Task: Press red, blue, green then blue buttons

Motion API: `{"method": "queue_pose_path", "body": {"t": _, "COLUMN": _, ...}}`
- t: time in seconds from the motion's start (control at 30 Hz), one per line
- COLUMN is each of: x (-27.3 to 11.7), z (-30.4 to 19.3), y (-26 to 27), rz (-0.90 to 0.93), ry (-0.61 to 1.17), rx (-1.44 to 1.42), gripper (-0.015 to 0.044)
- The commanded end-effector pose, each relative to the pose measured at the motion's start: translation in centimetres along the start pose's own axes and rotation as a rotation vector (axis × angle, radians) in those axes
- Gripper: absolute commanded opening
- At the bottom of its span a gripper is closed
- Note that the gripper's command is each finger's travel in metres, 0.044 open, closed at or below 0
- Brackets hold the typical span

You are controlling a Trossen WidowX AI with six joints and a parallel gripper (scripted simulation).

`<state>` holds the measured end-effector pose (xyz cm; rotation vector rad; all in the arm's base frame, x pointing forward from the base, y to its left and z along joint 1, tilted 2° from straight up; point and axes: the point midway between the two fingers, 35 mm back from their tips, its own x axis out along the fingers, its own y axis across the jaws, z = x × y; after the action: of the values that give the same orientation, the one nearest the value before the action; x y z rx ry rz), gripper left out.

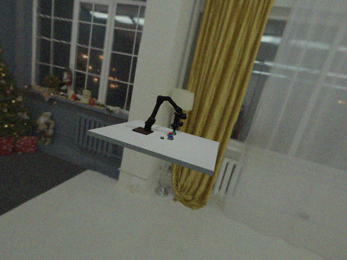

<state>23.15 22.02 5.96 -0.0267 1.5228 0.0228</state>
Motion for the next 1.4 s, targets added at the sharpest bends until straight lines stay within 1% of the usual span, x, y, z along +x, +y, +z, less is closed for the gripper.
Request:
{"method": "queue_pose_path", "body": {"t": 0.0, "x": 0.3, "z": -0.1, "y": -0.2, "rz": -0.011, "ry": 0.003, "rx": 0.0, "gripper": 0.002}}
{"method": "queue_pose_path", "body": {"t": 0.17, "x": 0.3, "z": -0.1, "y": -0.2, "rz": -0.011, "ry": 0.003, "rx": 0.0, "gripper": 0.002}}
{"method": "queue_pose_path", "body": {"t": 0.3, "x": -2.9, "z": 0.0, "y": -0.1, "rz": -0.01, "ry": 0.003, "rx": 0.0, "gripper": 0.002}}
{"method": "queue_pose_path", "body": {"t": 0.33, "x": -3.2, "z": -0.1, "y": -0.1, "rz": -0.01, "ry": 0.004, "rx": 0.0, "gripper": 0.002}}
{"method": "queue_pose_path", "body": {"t": 0.6, "x": -3.4, "z": 0.0, "y": -0.1, "rz": -0.01, "ry": 0.003, "rx": 0.0, "gripper": 0.002}}
{"method": "queue_pose_path", "body": {"t": 0.8, "x": -9.1, "z": 0.0, "y": -0.1, "rz": -0.01, "ry": 0.004, "rx": 0.0, "gripper": 0.002}}
{"method": "queue_pose_path", "body": {"t": 1.07, "x": -9.3, "z": 0.1, "y": -0.3, "rz": -0.01, "ry": 0.004, "rx": 0.0, "gripper": 0.002}}
{"method": "queue_pose_path", "body": {"t": 1.13, "x": -9.4, "z": 1.1, "y": -2.2, "rz": -0.011, "ry": 0.003, "rx": 0.0, "gripper": 0.002}}
{"method": "queue_pose_path", "body": {"t": 1.37, "x": -9.6, "z": 4.1, "y": -12.4, "rz": -0.018, "ry": 0.002, "rx": 0.0, "gripper": 0.002}}
